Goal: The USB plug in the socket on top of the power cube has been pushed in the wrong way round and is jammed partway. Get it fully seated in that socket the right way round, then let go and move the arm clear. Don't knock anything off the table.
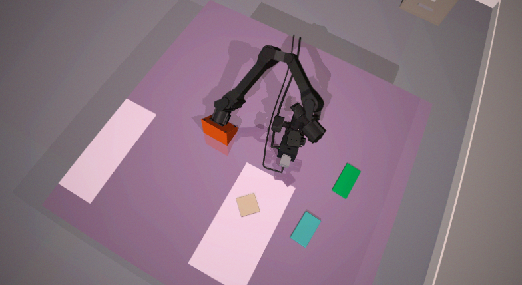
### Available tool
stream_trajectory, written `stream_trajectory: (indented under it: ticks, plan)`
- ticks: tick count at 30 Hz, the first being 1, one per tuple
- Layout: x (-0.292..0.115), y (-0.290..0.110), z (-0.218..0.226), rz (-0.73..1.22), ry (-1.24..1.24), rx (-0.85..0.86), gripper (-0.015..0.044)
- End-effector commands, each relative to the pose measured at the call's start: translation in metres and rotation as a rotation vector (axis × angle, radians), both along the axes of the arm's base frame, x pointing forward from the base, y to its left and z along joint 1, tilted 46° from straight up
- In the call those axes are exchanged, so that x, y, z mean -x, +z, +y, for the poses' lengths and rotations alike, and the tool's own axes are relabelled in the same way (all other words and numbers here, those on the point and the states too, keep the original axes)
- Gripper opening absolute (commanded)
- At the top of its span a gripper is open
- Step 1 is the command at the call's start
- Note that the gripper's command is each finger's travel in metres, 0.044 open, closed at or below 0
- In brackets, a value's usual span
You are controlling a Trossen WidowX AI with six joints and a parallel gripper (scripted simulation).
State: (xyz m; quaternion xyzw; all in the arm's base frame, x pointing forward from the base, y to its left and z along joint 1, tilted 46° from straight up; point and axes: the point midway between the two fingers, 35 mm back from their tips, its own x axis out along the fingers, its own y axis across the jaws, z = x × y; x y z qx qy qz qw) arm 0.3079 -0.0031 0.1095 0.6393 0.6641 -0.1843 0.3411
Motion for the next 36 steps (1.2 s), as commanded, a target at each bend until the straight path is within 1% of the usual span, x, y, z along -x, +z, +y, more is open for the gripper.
stream_trajectory:
  ticks: [1,13,16,17,36]
  plan:
    - [0.0002,-0.0007,0.0030,0.002,0.004,-0.004,0.0000]
    - [0.0002,-0.0007,0.0030,0.002,0.004,-0.004,0.0000]
    - [-0.0002,-0.0001,0.0001,-0.001,-0.001,-0.001,0.0079]
    - [-0.0002,-0.0001,0.0001,-0.001,-0.001,-0.001,0.0095]
    - [-0.0003,0.0007,-0.0005,-0.002,-0.001,-0.002,0.0095]
